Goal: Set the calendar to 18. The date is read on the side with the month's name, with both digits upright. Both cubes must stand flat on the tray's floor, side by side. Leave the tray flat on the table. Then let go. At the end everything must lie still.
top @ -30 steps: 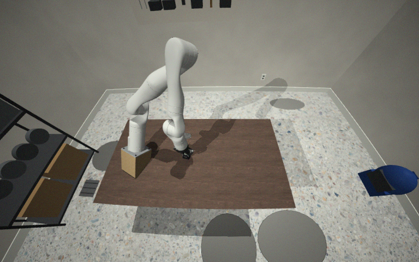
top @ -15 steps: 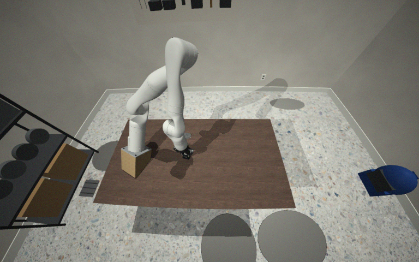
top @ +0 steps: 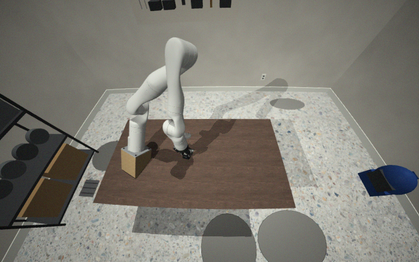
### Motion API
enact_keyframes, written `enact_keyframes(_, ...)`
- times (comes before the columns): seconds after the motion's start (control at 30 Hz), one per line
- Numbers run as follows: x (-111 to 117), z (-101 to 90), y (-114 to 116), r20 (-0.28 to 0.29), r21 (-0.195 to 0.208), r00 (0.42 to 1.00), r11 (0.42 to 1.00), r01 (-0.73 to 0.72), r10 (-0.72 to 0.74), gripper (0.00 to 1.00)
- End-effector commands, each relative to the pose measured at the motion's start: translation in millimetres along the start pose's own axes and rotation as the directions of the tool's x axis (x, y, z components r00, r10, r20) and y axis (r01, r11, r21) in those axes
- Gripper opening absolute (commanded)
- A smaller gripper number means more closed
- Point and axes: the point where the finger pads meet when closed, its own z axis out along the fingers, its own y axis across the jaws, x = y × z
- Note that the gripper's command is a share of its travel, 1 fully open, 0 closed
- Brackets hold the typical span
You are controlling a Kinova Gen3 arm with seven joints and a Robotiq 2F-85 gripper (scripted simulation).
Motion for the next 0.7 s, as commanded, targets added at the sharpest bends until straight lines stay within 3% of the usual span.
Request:
enact_keyframes(0.0, 0, -0.7, 0, 0.001, -0.001, 1.000, 1.000, 0.000, 0.000, 0.48)
enact_keyframes(0.5, 0, -18.7, 0, 0.001, -0.001, 1.000, 1.000, 0.000, 0.000, 0.48)
enact_keyframes(0.67, 0, -33.9, 0, 0.001, -0.001, 1.000, 1.000, 0.000, 0.000, 0.48)
